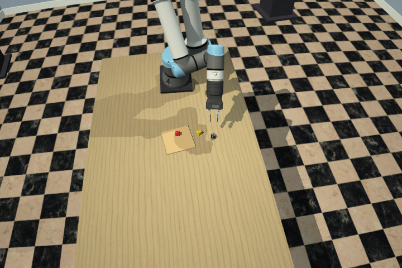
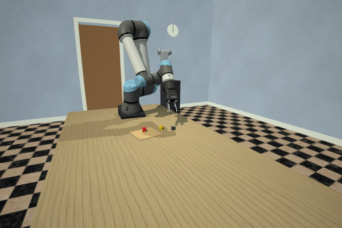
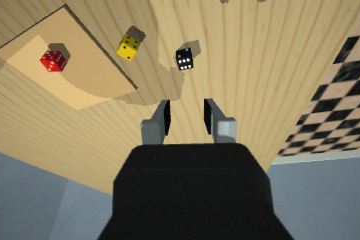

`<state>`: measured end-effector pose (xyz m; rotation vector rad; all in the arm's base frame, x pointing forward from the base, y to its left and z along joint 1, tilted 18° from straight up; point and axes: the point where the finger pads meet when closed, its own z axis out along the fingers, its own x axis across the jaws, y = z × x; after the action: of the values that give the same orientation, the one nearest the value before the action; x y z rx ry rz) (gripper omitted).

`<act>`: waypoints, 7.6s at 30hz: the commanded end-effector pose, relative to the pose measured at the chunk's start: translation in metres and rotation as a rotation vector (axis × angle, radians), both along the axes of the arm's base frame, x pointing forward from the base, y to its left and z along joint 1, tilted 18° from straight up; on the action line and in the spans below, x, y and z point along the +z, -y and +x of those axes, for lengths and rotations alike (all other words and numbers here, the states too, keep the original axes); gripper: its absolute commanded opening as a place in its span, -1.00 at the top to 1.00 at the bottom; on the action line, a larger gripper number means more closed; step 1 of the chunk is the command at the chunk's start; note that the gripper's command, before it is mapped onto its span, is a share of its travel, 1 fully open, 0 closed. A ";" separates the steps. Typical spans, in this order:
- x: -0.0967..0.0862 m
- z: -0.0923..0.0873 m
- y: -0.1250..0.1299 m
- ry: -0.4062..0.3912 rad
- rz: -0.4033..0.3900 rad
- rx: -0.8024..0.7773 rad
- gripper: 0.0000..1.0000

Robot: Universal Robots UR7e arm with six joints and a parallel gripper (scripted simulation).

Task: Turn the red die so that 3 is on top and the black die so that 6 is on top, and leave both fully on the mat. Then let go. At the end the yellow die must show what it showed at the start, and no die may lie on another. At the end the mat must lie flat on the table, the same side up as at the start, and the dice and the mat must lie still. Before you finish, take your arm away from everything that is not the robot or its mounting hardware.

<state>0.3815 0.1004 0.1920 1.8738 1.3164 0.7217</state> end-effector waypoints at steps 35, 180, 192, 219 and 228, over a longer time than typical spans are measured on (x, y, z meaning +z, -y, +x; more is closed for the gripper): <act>0.028 0.018 0.008 -0.582 0.203 0.024 -0.40; -0.002 0.035 -0.005 0.066 1.432 -1.875 -1.00; -0.007 0.033 0.001 0.206 1.567 -2.117 -1.00; -0.014 0.028 0.009 0.420 1.732 -2.433 -1.00; -0.014 0.027 0.010 0.435 1.742 -2.453 -1.00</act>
<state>0.4107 0.0900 0.1789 2.0854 -2.5755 0.4012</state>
